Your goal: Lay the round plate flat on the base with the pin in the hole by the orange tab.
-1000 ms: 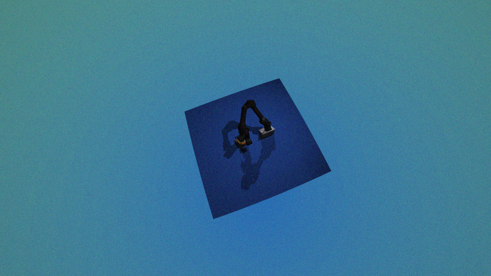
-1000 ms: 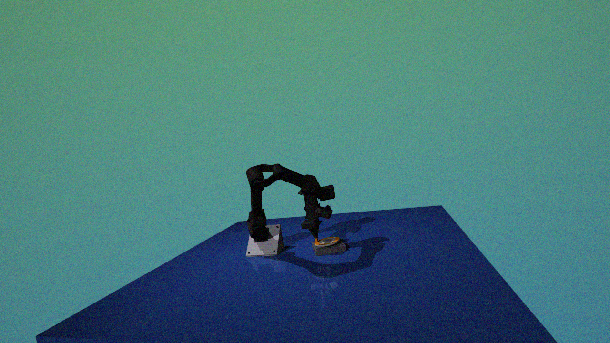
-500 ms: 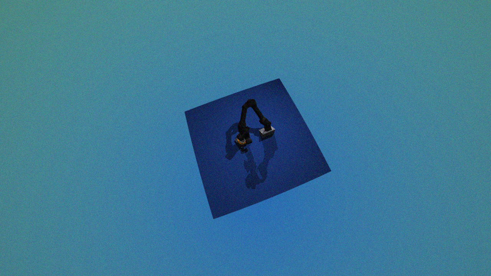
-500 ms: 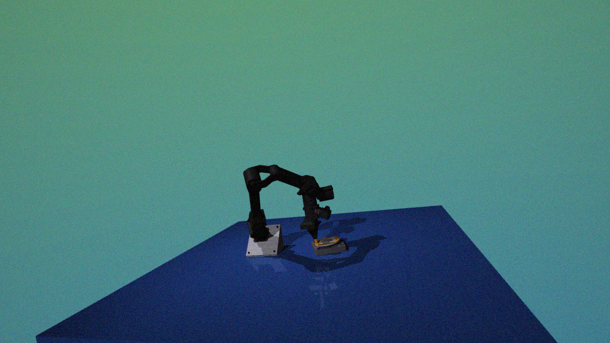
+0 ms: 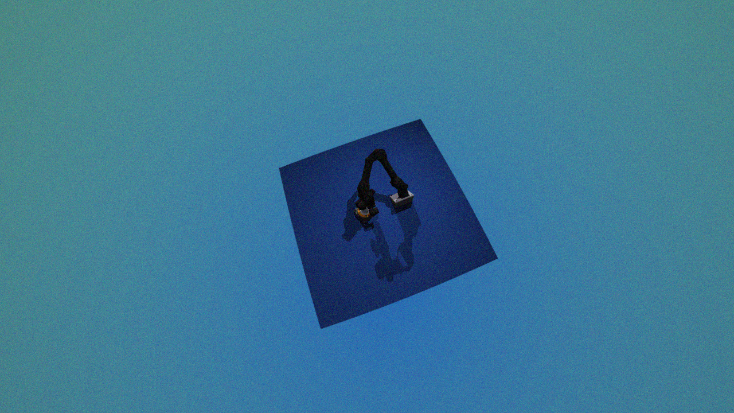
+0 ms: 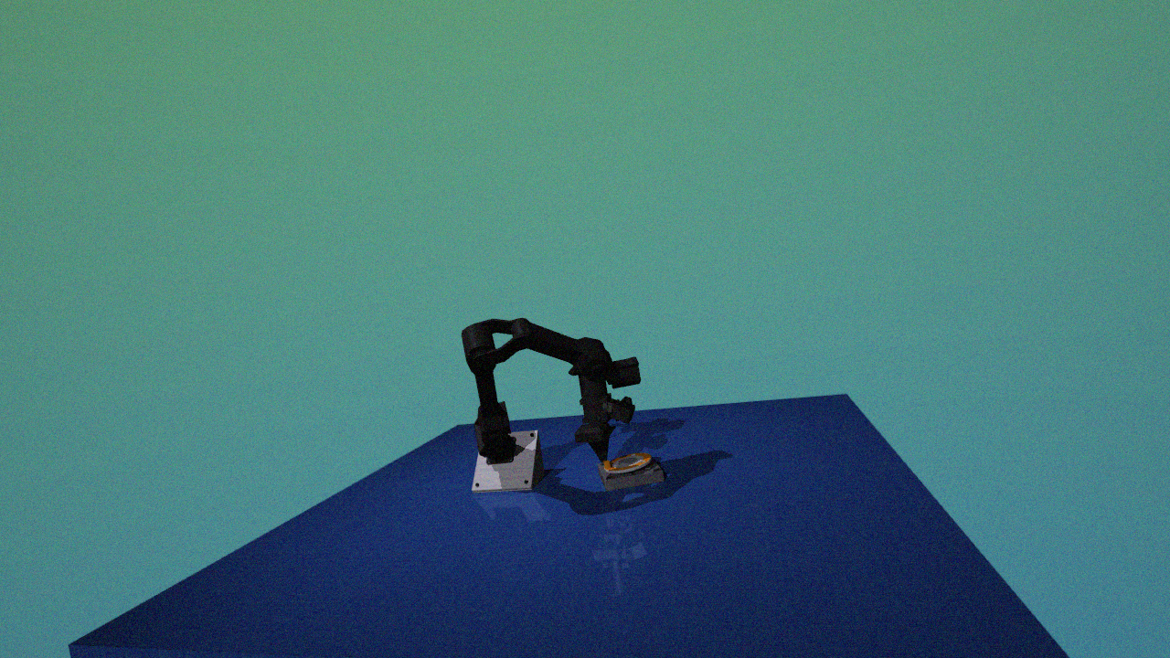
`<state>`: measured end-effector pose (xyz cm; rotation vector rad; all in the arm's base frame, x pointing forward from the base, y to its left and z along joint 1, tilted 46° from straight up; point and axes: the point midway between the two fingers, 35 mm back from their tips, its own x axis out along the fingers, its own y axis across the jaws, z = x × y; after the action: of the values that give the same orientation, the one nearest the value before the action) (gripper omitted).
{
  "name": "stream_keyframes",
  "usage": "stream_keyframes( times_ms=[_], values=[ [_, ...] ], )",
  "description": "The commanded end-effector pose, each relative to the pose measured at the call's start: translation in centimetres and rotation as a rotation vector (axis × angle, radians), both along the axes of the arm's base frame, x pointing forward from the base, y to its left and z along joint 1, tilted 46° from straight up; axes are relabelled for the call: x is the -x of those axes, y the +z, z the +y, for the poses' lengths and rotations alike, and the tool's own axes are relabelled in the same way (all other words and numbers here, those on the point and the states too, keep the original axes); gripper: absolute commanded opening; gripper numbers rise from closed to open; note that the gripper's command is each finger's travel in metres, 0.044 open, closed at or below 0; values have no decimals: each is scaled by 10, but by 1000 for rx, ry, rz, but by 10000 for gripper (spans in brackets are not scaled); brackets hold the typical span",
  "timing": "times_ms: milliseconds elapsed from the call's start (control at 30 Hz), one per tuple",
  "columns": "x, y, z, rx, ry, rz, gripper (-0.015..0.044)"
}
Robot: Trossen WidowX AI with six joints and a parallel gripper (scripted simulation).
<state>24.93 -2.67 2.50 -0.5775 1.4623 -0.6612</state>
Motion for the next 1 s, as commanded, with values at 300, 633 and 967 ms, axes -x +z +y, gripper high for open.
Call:
stream_keyframes(
  times_ms=[300,633,967],
  values=[
    [-7,13,-14,8,-7,1,0],
    [-18,22,-22,9,-7,0,0],
    [-30,30,-25,9,-7,-1,0]
  ],
)
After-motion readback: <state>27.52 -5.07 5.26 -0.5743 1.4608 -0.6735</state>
